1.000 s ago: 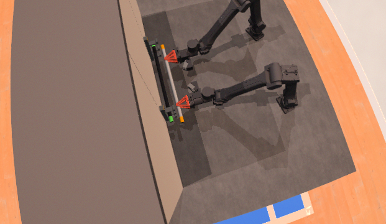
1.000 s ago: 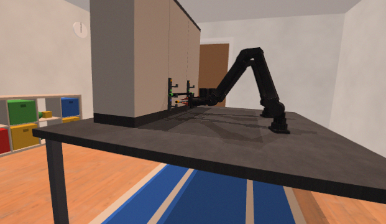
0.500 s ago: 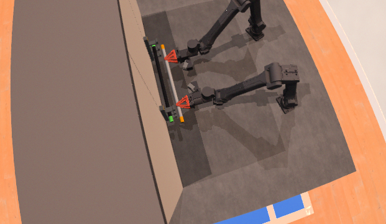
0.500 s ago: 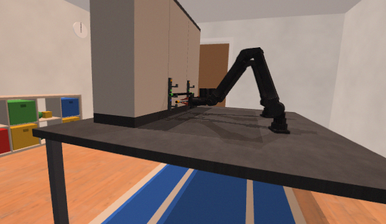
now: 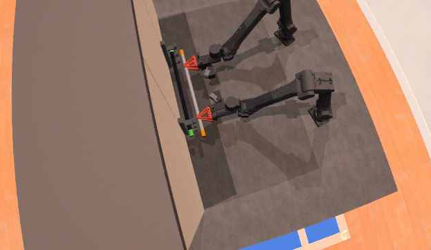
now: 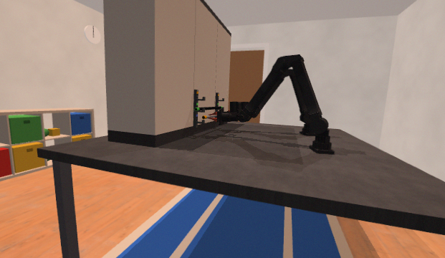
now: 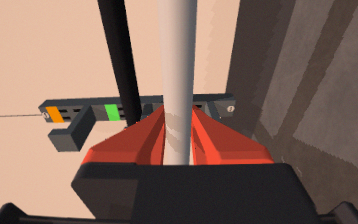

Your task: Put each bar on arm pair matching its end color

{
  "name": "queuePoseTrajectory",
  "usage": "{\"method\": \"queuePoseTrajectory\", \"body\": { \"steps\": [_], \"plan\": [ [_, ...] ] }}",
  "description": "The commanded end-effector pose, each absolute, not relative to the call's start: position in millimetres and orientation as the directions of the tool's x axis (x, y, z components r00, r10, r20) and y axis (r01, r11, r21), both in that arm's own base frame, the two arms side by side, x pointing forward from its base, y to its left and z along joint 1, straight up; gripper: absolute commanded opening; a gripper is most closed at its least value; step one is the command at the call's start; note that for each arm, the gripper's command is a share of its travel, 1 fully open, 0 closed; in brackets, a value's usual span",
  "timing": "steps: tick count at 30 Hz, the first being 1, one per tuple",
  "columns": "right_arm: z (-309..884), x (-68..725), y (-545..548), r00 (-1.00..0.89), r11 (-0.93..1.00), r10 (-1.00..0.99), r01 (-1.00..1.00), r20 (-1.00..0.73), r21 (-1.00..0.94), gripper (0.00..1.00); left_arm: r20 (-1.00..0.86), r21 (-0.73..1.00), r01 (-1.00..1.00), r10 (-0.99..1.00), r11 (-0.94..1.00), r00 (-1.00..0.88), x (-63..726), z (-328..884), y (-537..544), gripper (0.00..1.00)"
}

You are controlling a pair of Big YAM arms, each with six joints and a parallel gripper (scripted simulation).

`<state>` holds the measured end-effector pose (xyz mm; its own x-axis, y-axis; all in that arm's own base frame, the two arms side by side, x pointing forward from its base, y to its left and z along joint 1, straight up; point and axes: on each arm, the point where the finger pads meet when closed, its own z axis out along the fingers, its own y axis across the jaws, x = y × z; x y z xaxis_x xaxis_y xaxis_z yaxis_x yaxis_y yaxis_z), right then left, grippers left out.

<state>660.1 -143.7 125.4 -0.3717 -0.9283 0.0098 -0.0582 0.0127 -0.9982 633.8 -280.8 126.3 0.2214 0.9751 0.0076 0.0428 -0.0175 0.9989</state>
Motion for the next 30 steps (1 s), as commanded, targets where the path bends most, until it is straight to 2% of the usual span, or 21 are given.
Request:
{"method": "queuePoseTrajectory", "body": {
  "steps": [1, 30],
  "plan": [
    [166.0, 661.4, -154.9, -0.391, -0.012, -0.920, 0.022, 0.002, -1.000, 0.00, -0.010, 0.998, -0.057, 0.978, 0.023, 0.206, 638.9, 179.6, -278.7, 0.00],
    [164.4, 660.9, -157.2, -0.391, -0.012, -0.920, 0.022, 0.002, -1.000, 0.00, -0.010, 0.998, -0.057, 0.978, 0.023, 0.207, 640.1, 173.6, -284.0, 0.00]
  ]
}}
